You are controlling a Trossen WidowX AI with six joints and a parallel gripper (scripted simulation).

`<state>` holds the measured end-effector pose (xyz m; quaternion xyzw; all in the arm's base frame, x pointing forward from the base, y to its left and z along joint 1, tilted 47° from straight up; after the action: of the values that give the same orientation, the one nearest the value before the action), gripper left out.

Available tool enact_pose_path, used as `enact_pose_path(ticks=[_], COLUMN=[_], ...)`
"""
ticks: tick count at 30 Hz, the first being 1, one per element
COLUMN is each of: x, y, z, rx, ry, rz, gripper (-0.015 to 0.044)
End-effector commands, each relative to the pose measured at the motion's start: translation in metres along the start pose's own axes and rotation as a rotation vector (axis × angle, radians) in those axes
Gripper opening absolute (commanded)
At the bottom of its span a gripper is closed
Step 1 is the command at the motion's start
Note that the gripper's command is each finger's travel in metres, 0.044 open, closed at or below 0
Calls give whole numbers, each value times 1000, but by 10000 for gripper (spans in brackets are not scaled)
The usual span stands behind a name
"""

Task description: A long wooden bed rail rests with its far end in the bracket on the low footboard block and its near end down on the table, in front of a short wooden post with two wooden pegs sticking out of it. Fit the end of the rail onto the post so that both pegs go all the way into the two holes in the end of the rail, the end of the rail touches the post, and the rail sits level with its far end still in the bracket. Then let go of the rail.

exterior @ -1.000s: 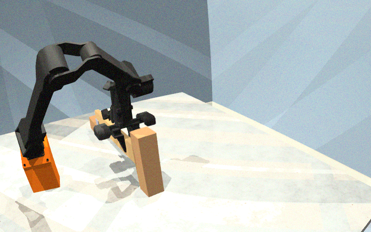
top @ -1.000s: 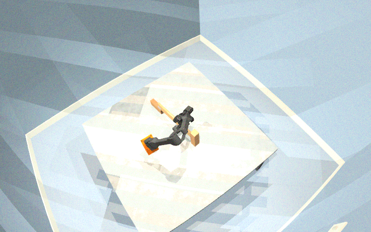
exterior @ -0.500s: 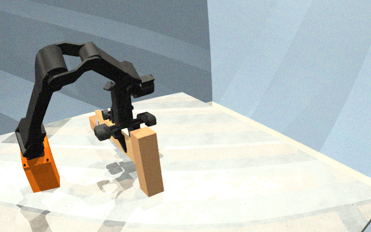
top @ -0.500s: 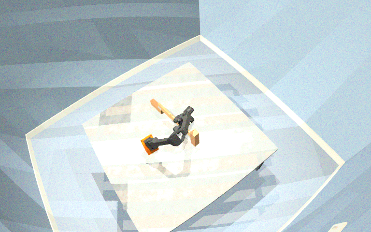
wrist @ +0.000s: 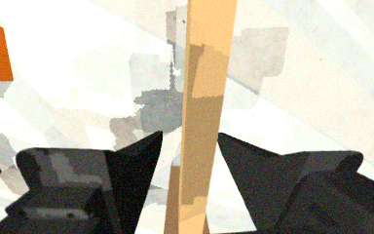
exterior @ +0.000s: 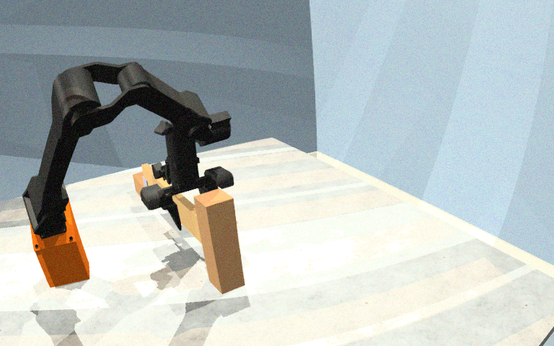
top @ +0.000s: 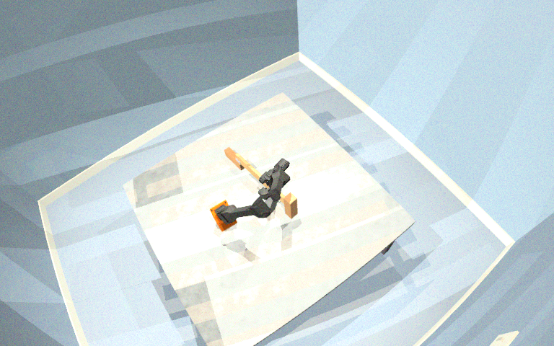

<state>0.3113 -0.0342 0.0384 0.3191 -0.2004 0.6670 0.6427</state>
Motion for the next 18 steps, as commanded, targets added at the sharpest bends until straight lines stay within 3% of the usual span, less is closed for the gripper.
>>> enact_pose_path(ticks=[1,3,10,14,18], x=[0,0,2,28,30], y=[0,0,0,-2,-2], z=[0,0,-2,-29,-31], rx=[0,0,0,2,2], ry=[1,1,0,-1,0], rz=[0,0,1,6,7], gripper=[394,440,440,440,440])
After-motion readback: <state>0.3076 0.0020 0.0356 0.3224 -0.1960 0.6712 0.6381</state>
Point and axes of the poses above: the point midway between the two fingers, 35 mm back from their tips, its own x axis back along the fingers, its own y axis across the jaws, z = x × y, the point moved 4 cm from there along x, back along the fingers, and after that the axes turned 4 degrees about x, right-handed, at the moved point
